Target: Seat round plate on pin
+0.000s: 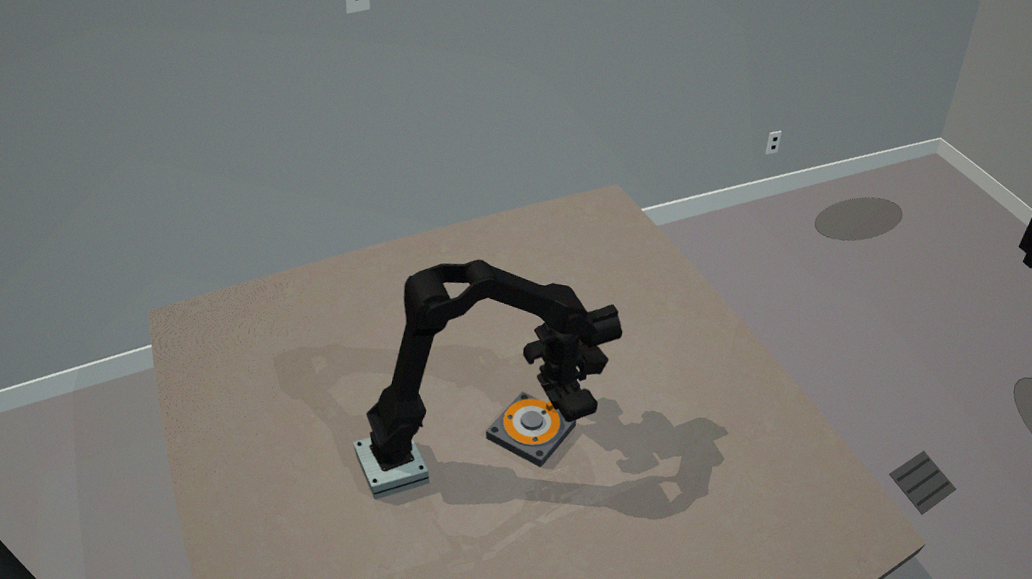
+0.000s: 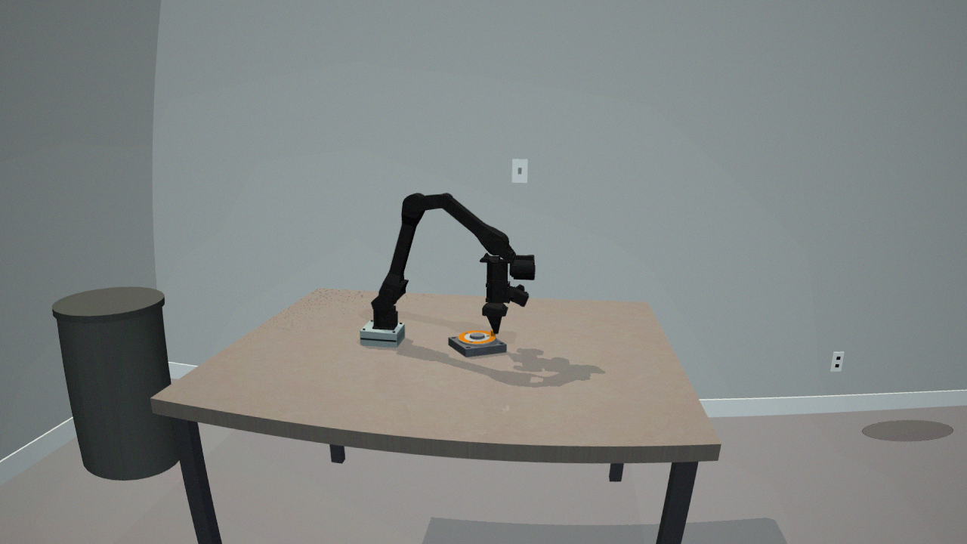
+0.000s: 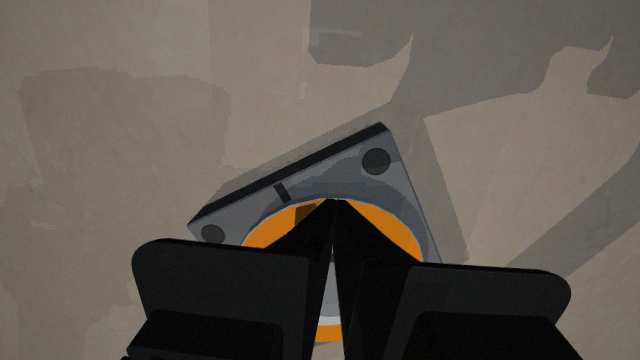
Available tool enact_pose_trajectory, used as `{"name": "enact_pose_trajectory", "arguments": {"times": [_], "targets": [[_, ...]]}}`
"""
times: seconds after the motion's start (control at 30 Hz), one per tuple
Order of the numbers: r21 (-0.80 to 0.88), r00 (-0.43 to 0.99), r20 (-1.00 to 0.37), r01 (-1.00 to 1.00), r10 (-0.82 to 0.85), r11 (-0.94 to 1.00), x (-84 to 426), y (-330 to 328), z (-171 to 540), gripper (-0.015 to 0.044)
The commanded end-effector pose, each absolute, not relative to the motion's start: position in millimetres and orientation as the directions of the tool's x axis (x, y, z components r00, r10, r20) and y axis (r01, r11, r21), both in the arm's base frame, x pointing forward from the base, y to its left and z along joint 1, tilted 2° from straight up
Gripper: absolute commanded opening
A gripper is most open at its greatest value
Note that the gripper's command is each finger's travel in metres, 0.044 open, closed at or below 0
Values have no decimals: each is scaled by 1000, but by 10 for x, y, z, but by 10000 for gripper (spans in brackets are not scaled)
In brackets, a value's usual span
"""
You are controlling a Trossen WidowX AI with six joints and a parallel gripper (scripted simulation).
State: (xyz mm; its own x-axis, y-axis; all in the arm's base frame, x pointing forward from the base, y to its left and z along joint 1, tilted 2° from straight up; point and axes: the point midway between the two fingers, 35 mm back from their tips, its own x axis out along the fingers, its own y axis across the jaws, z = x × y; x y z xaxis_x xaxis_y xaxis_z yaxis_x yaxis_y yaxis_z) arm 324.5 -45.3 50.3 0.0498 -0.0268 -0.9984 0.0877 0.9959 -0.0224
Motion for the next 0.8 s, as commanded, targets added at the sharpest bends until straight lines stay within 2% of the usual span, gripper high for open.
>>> {"name": "enact_pose_trajectory", "arguments": {"times": [0.0,0.43,0.77], "targets": [[-17,44,-999,88,-21,996,3232,-398,492,0],[-16,44,-999,88,-20,996,3209,-310,482,0],[-16,44,-999,88,-20,996,3152,-315,904,0]]}}
